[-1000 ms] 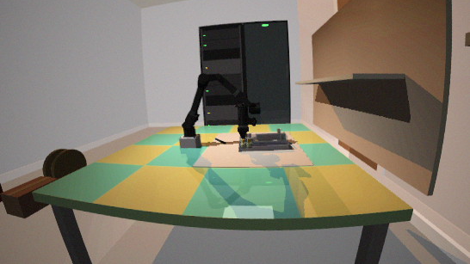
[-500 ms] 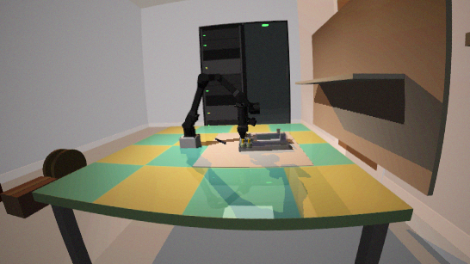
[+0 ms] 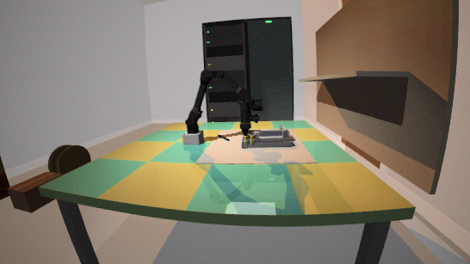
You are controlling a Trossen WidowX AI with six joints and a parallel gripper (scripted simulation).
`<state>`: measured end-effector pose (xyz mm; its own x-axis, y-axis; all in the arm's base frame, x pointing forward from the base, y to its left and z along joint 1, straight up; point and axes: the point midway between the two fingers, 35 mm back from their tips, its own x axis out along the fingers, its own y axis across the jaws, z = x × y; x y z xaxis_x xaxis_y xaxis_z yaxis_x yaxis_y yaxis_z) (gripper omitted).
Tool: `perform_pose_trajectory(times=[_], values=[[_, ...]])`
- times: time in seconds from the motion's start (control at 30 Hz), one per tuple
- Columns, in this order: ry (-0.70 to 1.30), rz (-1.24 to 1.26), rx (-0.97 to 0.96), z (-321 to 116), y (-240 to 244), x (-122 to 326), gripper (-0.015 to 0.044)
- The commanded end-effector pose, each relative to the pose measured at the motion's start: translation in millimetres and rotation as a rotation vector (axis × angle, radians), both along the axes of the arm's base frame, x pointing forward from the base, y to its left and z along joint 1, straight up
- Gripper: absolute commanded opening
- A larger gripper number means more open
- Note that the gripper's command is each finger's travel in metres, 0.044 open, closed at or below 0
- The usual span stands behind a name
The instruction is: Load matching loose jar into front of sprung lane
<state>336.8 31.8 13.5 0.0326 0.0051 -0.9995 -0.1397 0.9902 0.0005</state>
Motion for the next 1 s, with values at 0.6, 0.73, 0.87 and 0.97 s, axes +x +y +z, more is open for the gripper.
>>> perform_pose_trajectory(times=[0.6, 0.73, 0.87, 0.97], values=[[0.000, -0.002, -0.001, 20.1, 0.0, -0.5, 0.0280], [0.000, -0.002, -0.001, 20.1, 0.0, -0.5, 0.0280], [0.001, -0.002, -0.001, 20.5, -0.9, -5.9, 0.0280], [0.002, -0.002, -0.001, 20.9, -2.2, -14.7, 0.0280]])
